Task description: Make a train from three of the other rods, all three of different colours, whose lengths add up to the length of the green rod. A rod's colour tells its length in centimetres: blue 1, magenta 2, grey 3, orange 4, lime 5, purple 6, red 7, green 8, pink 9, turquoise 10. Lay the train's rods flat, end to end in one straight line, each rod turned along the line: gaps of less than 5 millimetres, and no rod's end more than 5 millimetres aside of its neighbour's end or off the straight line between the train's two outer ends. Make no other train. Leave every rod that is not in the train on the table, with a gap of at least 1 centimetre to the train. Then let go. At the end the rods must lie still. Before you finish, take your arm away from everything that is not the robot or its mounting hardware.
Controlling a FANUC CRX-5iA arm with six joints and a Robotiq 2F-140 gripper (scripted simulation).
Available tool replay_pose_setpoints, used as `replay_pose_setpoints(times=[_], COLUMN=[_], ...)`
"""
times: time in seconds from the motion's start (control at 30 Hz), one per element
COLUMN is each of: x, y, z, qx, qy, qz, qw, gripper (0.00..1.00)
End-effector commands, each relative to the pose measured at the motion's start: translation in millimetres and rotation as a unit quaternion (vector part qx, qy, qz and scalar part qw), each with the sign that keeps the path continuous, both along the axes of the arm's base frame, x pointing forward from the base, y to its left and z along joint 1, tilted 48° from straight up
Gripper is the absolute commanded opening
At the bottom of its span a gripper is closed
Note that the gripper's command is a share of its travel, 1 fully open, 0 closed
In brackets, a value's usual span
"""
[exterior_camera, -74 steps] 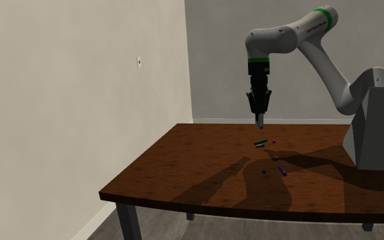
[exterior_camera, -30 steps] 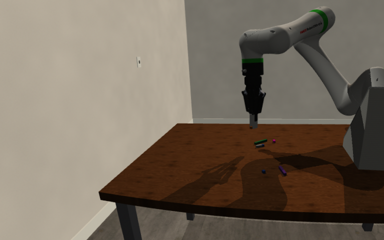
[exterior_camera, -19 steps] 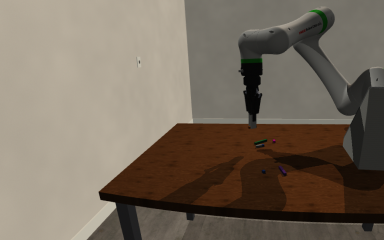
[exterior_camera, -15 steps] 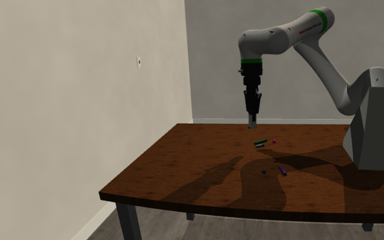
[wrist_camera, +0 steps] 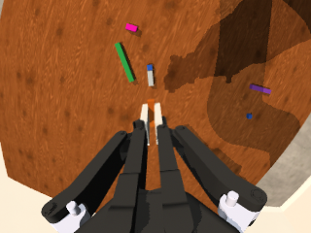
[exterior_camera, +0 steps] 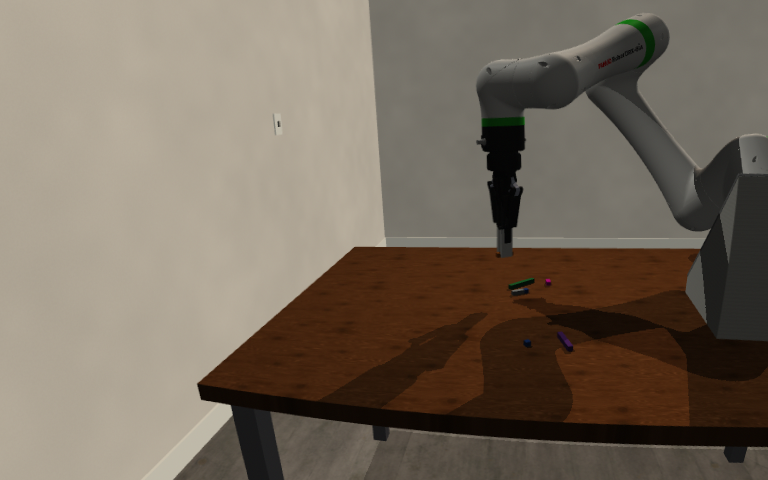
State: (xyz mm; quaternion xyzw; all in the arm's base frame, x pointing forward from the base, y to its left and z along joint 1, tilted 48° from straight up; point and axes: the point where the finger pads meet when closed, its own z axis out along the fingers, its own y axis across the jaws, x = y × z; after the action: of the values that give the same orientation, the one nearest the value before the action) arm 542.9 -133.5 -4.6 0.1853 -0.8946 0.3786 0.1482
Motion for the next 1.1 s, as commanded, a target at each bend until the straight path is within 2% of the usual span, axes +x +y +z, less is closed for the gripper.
replay_pose_setpoints(times=[0.0,0.37,0.83,1.07], x=[0.2,-1.6,-8.4,-9.7], y=[0.1,-11.0,-53.4,-61.5], z=[0.0,-10.4,-49.6,-57.2], qx=[0.000,0.001,0.001,0.001], qy=[0.000,-0.001,-0.001,-0.001], qz=[0.000,0.000,0.000,0.000], qw=[1.000,1.000,1.000,1.000], gripper=[0.03,0.03,0.03,0.03])
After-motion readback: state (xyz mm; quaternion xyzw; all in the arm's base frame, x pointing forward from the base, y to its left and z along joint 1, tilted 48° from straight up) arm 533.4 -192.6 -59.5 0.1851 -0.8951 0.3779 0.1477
